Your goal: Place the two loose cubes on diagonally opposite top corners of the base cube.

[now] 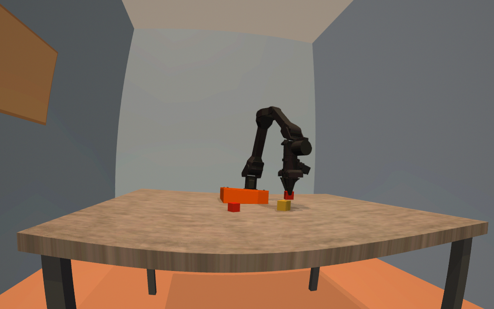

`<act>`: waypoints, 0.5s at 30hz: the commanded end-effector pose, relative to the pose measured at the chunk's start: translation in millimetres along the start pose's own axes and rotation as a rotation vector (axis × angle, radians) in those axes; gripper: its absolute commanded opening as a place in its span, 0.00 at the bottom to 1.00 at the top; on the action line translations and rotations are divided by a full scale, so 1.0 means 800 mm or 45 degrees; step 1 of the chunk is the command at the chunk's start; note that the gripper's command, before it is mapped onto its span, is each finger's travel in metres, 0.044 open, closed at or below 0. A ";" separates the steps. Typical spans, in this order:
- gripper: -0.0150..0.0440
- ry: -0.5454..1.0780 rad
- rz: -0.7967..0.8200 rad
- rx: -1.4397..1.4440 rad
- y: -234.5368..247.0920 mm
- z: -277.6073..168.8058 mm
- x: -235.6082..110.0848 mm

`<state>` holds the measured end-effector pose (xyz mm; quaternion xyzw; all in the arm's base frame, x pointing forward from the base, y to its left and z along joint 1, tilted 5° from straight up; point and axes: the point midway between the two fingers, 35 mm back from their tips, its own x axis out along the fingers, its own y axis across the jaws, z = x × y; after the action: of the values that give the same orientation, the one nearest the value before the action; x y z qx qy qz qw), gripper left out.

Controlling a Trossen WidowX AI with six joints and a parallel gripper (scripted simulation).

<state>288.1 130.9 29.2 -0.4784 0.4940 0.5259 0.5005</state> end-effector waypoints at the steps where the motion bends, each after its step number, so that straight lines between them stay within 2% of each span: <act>1: 0.43 -0.002 0.005 -0.005 0.001 0.000 0.002; 15: 0.43 -0.001 0.005 0.002 0.001 0.000 0.004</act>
<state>287.1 130.6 26.5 -0.4781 0.4948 0.5264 0.4995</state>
